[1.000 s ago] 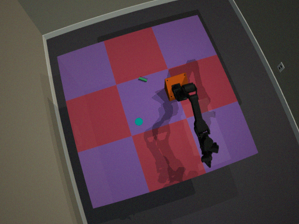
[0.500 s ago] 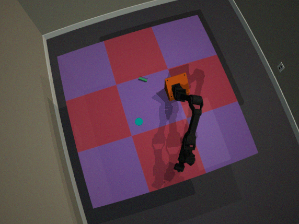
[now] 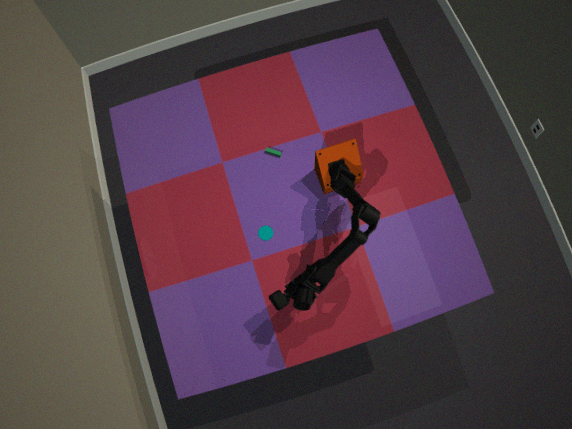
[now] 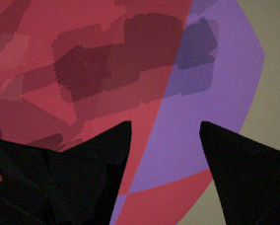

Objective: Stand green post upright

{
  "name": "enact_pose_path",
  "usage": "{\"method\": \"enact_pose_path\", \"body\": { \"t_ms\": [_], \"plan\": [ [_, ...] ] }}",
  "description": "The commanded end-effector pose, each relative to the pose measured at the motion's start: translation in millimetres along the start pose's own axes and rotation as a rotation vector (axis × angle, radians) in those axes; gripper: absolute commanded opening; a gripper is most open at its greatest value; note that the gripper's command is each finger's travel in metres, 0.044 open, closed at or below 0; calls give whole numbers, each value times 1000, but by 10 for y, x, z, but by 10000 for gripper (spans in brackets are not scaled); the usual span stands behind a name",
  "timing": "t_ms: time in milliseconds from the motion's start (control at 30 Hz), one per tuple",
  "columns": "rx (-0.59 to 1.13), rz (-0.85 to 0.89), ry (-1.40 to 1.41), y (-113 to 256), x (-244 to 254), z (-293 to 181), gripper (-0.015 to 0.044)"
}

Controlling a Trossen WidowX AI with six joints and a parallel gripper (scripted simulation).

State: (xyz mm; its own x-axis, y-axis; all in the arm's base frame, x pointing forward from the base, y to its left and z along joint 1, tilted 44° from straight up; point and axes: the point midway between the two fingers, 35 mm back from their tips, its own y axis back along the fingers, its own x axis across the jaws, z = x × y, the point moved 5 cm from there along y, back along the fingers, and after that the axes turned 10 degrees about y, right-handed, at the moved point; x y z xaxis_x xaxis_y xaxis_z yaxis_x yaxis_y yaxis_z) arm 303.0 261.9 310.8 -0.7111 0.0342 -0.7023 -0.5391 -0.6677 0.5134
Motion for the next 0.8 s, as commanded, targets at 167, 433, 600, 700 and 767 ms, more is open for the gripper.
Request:
{"method": "enact_pose_path", "body": {
  "t_ms": [167, 433, 600, 700, 767],
  "plan": [
    [260, 130, -317, -309, 44, -1307, 233],
    [454, 214, -640, -252, 263, -2441, 233],
    [555, 257, -862, -98, 496, -3089, 233],
    [607, 280, -1001, 29, 670, -3443, 233],
    [638, 294, -1096, 125, 799, -3662, 233]
  ]
}}
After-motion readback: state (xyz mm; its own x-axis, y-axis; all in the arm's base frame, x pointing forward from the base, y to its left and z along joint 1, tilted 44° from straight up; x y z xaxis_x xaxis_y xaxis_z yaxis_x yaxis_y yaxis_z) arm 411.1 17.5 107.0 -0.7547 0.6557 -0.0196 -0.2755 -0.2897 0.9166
